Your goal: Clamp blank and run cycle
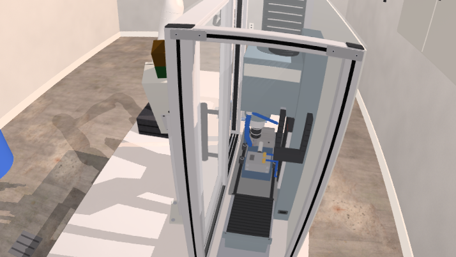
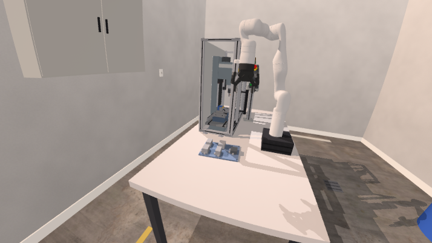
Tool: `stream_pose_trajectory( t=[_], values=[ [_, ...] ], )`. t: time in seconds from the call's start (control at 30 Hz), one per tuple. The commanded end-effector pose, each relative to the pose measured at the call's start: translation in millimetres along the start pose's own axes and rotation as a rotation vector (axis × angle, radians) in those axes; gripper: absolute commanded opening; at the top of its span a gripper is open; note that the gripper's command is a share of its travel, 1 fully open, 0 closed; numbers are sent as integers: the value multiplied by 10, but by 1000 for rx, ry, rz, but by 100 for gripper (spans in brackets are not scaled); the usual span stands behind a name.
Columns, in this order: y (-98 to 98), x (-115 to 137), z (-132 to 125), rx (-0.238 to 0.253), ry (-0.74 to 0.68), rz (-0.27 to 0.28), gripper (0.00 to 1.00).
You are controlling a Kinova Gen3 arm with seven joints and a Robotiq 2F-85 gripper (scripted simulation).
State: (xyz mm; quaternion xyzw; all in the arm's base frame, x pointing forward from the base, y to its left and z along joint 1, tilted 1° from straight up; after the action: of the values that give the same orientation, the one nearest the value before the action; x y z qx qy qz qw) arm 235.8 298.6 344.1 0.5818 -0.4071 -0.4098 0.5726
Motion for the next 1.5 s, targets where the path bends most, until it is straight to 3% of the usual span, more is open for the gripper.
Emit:
stream_pose_trajectory(
  t=[0.0, 0.33, 0.5, 0.9, 1.07, 1.47],
  values=[
    [5, -3, 0, 3, -87, 5, 100],
    [5, -3, 0, 3, -87, 5, 100],
    [5, -3, 0, 3, -317, 4, 100],
    [5, -3, 0, 3, -317, 4, 100],
    [5, -3, 0, 3, -420, 4, 100],
    [5, -3, 0, 3, -420, 4, 100]
  ],
)
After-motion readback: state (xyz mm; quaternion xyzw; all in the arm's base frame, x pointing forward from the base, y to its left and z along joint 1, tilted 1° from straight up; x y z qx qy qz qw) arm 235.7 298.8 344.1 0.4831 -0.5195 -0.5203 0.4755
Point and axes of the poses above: the point where the finger pads meet when closed, its own y axis back along the fingers, its own z axis across the jaws, x = y × z, the point moved 1 cm from there along y, back along the fingers, and after that the axes turned 10 degrees about -y, right-handed, at the moved point
